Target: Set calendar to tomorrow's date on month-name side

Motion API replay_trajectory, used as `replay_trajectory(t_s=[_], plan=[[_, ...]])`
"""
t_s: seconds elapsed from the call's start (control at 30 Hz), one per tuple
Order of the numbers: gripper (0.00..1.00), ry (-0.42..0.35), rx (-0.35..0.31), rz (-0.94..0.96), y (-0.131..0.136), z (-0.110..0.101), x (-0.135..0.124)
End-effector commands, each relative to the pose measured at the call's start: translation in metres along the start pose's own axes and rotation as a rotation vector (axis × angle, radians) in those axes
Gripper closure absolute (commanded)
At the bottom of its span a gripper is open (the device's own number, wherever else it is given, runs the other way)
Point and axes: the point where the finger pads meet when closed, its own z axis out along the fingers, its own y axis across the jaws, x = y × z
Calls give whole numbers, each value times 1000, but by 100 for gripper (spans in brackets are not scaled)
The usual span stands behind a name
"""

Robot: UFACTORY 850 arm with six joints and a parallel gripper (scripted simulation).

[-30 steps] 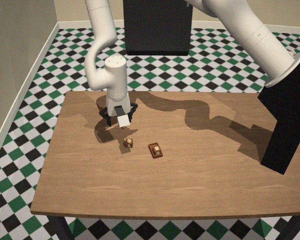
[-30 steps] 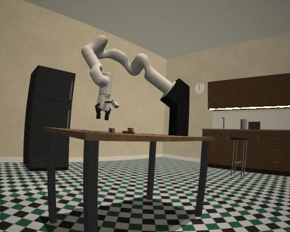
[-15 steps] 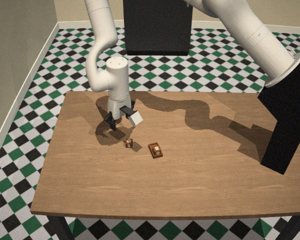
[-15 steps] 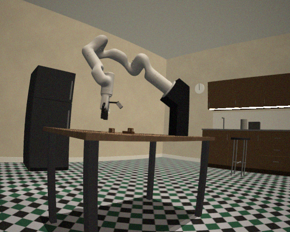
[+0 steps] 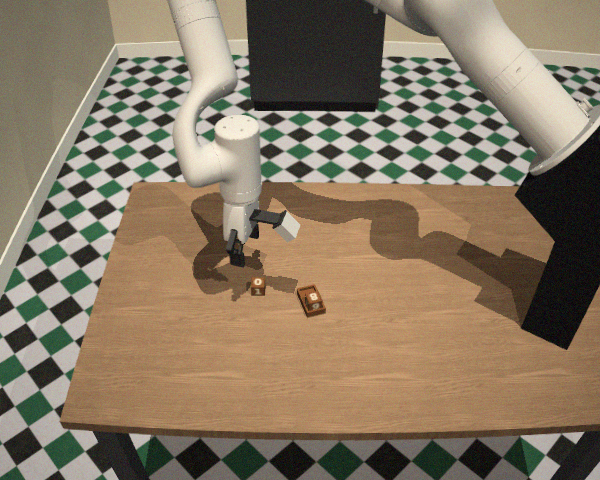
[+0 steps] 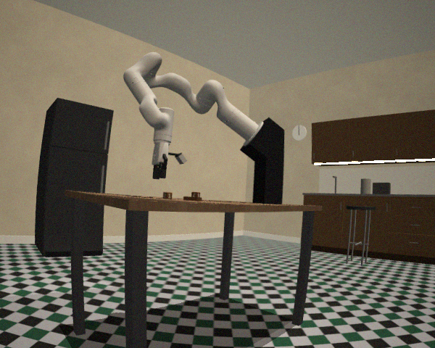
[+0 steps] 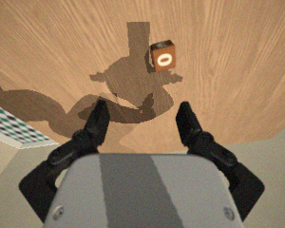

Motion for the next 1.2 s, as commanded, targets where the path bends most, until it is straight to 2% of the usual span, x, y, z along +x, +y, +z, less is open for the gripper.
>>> replay_trajectory(t_s=[0.0, 0.07, 0.2, 0.5, 0.6, 0.67, 1.07, 1.17], plan=[[0, 13, 9, -110, 2, -1, 2], [0, 13, 8, -226, 4, -1, 4], [0, 13, 7, -314, 5, -2, 6], [0, 14, 5, -641, 11, -4, 12], [0, 14, 5, -656, 11, -4, 13], [0, 14, 4, -784, 13, -4, 15], [0, 15, 2, -1169, 19, -6, 23], [0, 15, 2, -1181, 19, -6, 23]])
